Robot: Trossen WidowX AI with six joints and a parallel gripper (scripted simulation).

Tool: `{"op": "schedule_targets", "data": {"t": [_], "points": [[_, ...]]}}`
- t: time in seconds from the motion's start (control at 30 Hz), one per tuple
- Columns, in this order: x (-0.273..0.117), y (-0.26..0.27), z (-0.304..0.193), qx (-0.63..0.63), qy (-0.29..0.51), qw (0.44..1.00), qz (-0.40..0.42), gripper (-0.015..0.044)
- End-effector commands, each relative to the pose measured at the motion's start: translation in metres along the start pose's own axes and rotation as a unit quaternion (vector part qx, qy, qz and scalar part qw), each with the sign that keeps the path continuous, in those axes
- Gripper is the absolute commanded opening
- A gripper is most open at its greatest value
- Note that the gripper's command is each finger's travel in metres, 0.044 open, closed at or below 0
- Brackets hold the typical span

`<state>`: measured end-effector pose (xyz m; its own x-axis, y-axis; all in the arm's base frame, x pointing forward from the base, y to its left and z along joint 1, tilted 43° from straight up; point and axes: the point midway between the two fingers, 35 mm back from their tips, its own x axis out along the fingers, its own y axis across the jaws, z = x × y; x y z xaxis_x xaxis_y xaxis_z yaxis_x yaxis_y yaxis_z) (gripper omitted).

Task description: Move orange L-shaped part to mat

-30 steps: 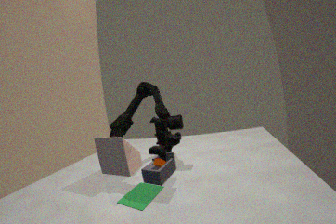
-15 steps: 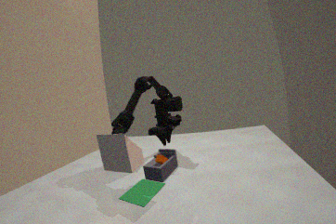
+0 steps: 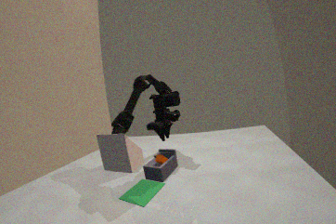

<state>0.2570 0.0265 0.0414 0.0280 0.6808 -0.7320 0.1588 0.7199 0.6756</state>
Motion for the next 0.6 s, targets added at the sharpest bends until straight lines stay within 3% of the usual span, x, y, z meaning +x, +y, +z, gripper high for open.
{"op": "schedule_targets", "data": {"t": [0.0, 0.43, 0.57], "points": [[0.0001, -0.0002, 0.0005, 0.002, -0.001, 1.0, 0.0, 0.018], [0.0001, -0.0002, 0.0005, 0.002, -0.001, 1.0, 0.0, 0.018], [-0.0004, -0.0064, 0.0021, -0.063, -0.001, 0.998, -0.001, 0.028]]}}
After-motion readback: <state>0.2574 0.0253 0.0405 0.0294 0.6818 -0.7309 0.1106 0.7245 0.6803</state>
